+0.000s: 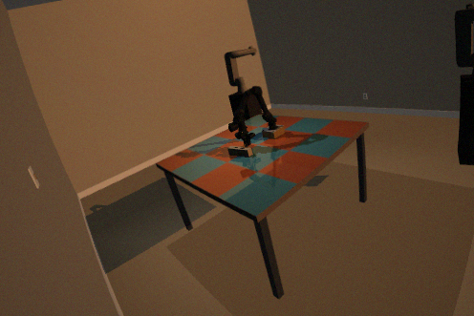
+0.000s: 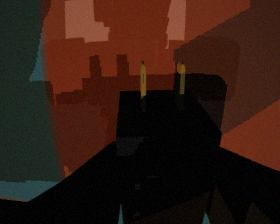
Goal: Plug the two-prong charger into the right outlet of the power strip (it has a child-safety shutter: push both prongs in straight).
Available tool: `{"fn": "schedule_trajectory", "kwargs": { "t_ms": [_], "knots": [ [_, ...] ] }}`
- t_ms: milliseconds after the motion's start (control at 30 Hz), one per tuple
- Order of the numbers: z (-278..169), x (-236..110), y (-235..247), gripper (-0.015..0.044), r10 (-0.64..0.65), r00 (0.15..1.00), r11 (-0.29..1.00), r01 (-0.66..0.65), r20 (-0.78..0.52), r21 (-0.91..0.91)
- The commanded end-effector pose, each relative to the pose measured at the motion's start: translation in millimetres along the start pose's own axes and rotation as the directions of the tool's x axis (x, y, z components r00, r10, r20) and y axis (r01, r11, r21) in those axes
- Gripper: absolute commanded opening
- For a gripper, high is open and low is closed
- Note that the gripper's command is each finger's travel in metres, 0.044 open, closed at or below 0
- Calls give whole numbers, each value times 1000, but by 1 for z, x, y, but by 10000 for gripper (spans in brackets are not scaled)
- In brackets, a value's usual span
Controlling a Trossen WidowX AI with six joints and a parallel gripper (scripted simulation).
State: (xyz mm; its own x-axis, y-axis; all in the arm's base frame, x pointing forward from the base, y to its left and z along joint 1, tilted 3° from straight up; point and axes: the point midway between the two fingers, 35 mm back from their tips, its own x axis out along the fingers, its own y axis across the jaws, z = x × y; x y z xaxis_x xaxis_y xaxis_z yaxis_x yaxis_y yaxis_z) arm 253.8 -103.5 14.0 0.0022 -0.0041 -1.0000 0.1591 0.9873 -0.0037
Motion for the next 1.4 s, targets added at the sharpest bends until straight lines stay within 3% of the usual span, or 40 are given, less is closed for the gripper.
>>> {"fn": "schedule_trajectory", "kwargs": {
  "t_ms": [0,1367],
  "knots": [
    [7,0,-2,0,-11,1000,998,12,11,-65],
    [52,-1,5,0,-15,1000,991,17,14,-135]
  ]
}}
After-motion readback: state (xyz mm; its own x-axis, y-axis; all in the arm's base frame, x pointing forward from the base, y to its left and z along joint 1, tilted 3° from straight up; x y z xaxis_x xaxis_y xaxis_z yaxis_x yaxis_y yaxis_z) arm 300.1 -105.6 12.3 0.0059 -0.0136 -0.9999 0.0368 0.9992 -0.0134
